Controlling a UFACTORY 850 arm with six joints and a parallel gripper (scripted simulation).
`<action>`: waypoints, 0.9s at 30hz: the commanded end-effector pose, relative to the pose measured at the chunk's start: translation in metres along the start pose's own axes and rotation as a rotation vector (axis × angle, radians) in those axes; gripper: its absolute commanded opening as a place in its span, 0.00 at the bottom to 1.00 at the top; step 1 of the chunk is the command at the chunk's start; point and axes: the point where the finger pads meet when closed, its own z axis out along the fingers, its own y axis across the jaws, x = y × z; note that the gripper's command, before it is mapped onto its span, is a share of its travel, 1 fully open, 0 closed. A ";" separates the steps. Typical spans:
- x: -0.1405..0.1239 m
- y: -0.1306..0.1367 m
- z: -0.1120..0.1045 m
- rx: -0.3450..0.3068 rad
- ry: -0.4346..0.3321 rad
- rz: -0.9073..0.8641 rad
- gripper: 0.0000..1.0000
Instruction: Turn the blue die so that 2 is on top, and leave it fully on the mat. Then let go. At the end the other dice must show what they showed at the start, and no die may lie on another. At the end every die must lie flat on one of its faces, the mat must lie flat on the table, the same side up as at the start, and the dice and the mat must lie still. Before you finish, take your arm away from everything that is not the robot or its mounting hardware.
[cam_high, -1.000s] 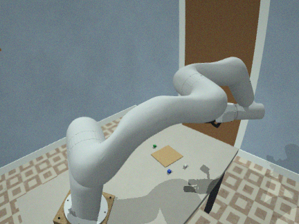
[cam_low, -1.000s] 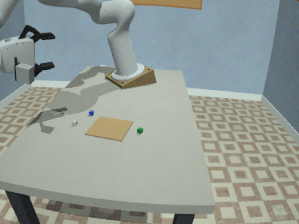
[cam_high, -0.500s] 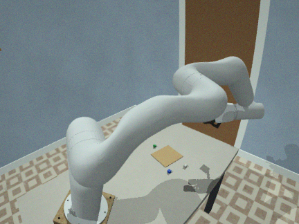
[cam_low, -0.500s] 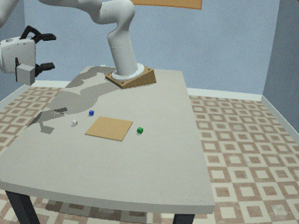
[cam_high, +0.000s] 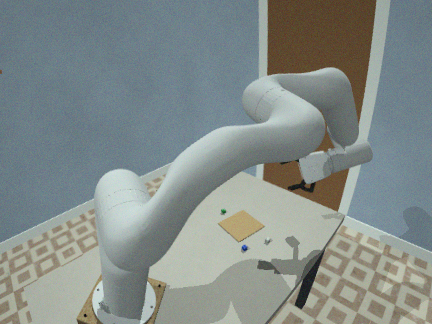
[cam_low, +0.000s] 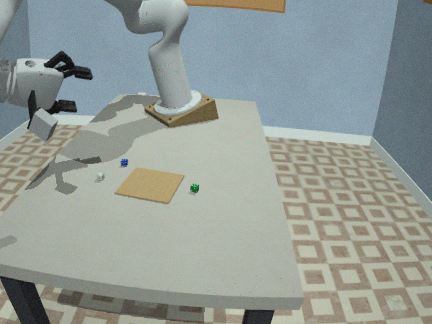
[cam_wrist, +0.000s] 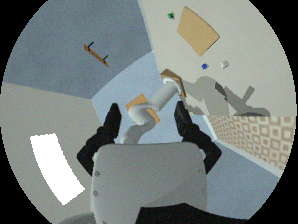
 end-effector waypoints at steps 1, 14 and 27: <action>0.000 0.014 0.014 -0.120 0.028 0.102 1.00; -0.005 0.056 0.037 -0.422 0.122 0.294 1.00; -0.012 0.091 0.046 -0.703 0.278 0.389 1.00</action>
